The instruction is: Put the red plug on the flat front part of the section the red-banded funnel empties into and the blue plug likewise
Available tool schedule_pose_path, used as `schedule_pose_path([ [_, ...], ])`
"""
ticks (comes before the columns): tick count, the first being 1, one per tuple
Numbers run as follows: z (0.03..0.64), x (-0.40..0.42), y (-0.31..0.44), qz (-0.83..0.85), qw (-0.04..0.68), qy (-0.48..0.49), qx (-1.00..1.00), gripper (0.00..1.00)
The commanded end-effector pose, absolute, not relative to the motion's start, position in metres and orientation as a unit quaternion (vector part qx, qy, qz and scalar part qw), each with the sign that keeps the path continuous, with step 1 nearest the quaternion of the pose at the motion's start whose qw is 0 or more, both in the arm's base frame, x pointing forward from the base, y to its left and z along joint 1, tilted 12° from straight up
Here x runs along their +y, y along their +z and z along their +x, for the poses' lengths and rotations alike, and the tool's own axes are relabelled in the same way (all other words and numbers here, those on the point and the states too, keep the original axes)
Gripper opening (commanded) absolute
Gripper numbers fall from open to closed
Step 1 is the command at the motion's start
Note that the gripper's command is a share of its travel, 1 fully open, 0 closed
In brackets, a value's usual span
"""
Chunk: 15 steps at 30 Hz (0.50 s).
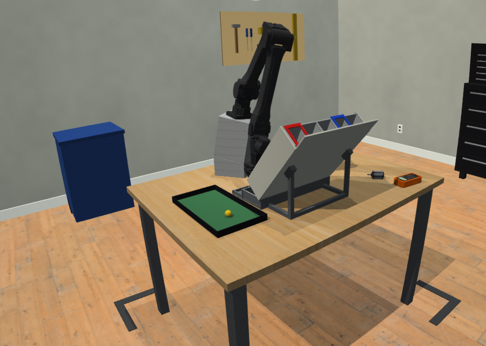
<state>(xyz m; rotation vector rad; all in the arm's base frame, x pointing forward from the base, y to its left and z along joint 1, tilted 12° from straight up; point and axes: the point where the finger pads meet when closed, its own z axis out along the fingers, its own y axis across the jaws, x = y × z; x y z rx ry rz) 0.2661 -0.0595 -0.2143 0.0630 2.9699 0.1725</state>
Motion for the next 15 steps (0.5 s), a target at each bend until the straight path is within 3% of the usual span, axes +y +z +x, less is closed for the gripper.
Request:
schedule_pose_path([
  [1, 0.2679, -0.0581, -0.2133, 0.022, 0.087, 0.056, 0.994, 0.59],
  [15, 0.2658, -0.0586, -0.208, 0.022, 0.085, 0.056, 0.995, 0.59],
])
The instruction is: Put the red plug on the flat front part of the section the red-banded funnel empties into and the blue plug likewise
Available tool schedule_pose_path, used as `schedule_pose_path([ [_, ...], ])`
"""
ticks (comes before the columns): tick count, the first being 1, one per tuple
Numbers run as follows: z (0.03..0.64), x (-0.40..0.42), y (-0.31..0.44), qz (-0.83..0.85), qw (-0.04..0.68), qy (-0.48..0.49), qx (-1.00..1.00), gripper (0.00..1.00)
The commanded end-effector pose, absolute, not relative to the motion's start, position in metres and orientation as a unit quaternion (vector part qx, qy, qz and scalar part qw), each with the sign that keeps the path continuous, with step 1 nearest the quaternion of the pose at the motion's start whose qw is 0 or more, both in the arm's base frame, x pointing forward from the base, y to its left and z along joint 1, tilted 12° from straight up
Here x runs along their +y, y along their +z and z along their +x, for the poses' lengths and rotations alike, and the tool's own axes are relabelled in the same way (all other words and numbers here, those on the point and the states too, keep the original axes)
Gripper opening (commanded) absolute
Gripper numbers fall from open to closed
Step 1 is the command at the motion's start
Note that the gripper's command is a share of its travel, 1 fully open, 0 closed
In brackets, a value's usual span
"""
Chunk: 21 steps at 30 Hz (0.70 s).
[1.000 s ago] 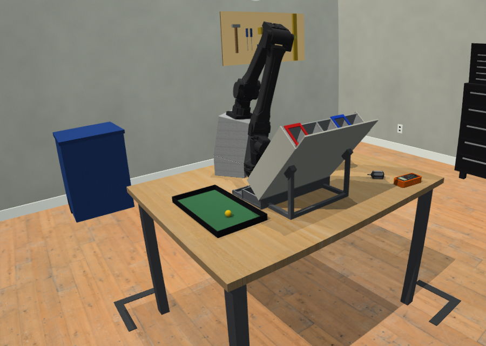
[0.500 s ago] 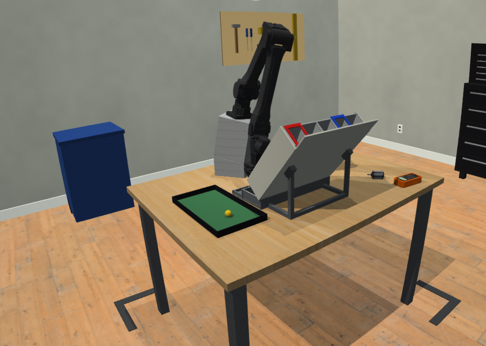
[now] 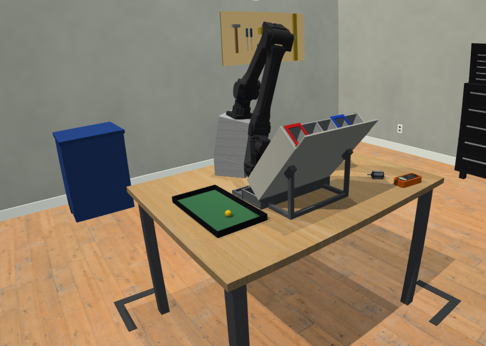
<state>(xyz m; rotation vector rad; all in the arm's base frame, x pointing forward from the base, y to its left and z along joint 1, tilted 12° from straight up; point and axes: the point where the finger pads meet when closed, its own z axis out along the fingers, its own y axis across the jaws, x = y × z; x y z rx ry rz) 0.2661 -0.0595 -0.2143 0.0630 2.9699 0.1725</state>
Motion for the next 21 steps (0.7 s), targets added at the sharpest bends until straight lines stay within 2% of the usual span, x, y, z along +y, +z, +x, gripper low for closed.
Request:
schedule_pose_path([
  [1, 0.263, -0.058, -0.208, 0.022, 0.082, 0.057, 0.995, 0.59],
  [21, 0.257, -0.063, -0.189, 0.023, 0.082, 0.057, 0.995, 0.59],
])
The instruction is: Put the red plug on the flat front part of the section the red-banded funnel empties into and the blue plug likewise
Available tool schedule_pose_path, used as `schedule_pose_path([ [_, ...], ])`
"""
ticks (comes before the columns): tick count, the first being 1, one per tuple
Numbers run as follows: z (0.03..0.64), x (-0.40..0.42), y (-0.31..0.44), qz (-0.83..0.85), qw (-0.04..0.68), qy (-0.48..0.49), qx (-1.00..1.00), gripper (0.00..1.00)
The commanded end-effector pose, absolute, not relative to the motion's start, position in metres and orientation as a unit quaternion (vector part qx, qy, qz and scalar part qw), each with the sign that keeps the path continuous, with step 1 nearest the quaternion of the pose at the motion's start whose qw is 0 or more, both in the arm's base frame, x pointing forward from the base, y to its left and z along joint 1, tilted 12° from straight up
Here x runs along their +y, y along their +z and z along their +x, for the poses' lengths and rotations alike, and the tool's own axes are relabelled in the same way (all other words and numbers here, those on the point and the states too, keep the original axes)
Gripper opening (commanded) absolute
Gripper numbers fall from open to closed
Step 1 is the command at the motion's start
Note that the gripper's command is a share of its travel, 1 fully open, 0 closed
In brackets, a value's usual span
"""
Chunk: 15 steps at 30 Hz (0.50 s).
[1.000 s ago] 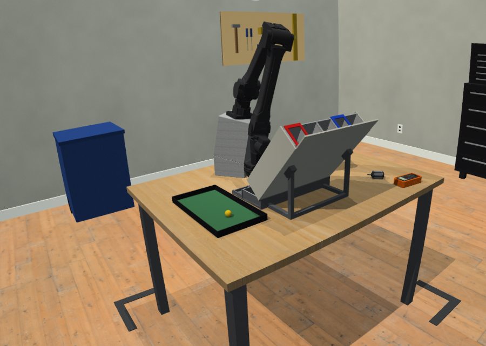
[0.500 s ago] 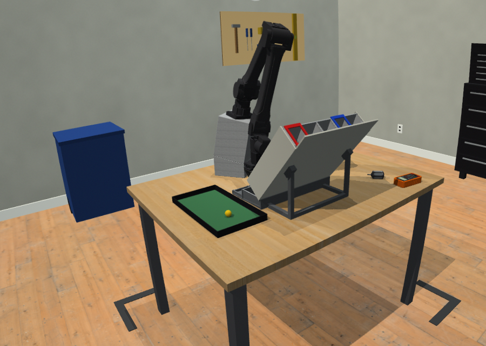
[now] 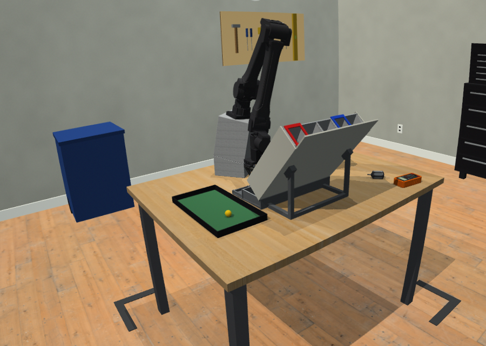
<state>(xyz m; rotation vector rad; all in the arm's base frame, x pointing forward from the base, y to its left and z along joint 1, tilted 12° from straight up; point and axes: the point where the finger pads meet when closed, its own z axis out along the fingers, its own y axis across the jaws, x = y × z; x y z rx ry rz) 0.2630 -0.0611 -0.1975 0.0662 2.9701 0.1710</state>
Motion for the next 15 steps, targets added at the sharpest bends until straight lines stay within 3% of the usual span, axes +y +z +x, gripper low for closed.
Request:
schedule_pose_path([
  [1, 0.2575, -0.0632, -0.1883, 0.022, 0.082, 0.057, 0.995, 0.59],
  [15, 0.2586, -0.0647, -0.1807, 0.022, 0.084, 0.057, 0.995, 0.59],
])
